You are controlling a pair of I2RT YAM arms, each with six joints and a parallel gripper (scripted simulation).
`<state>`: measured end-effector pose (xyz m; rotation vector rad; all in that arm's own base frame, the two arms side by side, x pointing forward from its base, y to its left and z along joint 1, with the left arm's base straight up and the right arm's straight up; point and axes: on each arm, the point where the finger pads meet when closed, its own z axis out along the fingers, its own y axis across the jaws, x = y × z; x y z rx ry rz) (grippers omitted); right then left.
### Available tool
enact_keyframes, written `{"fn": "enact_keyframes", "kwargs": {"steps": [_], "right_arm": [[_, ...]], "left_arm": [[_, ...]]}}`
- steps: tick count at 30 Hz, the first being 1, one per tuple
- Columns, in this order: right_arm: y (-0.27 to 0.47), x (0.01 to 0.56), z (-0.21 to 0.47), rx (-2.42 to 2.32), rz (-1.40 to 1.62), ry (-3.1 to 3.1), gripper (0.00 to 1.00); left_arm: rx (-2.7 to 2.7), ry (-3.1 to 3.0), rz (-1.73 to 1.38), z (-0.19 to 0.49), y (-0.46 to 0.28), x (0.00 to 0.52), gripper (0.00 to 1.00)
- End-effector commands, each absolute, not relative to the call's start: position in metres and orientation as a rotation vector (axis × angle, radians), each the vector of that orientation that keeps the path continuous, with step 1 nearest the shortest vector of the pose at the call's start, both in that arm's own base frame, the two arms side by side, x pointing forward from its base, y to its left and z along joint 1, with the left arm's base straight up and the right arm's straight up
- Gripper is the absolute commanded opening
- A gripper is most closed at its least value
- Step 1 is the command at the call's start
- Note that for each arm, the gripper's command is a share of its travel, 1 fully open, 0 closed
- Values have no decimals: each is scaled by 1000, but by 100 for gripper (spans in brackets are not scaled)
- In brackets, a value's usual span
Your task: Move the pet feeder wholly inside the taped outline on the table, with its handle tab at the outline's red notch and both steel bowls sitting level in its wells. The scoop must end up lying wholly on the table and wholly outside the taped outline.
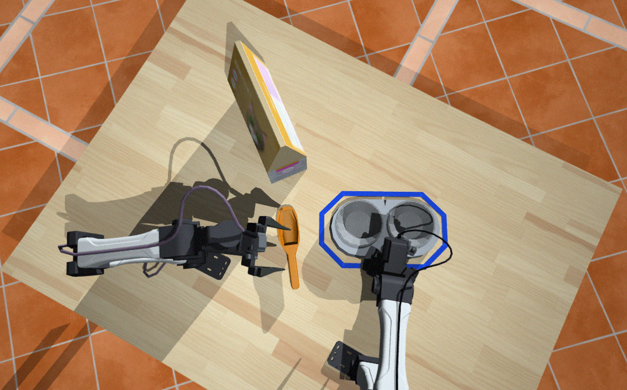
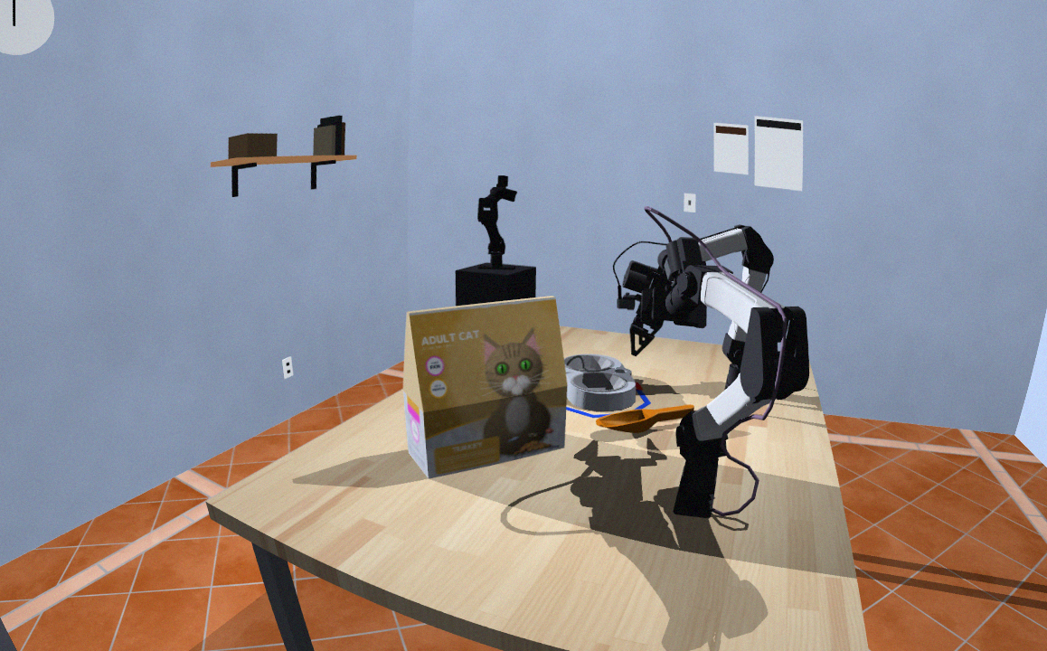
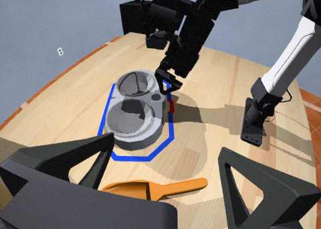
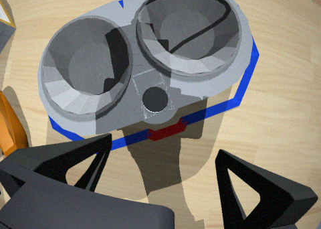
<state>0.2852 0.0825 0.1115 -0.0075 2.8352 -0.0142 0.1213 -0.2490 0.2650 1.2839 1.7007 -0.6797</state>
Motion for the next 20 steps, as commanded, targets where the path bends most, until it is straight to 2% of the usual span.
{"fn": "enact_keyframes", "kwargs": {"steps": [1,20], "right_arm": [[87,295,122,-227,40,2738,100],[85,293,120,-201,26,2754,100]], "left_arm": [[1305,1729,-674,258,-246,117,100],[1305,1729,-674,258,-246,117,100]]}}
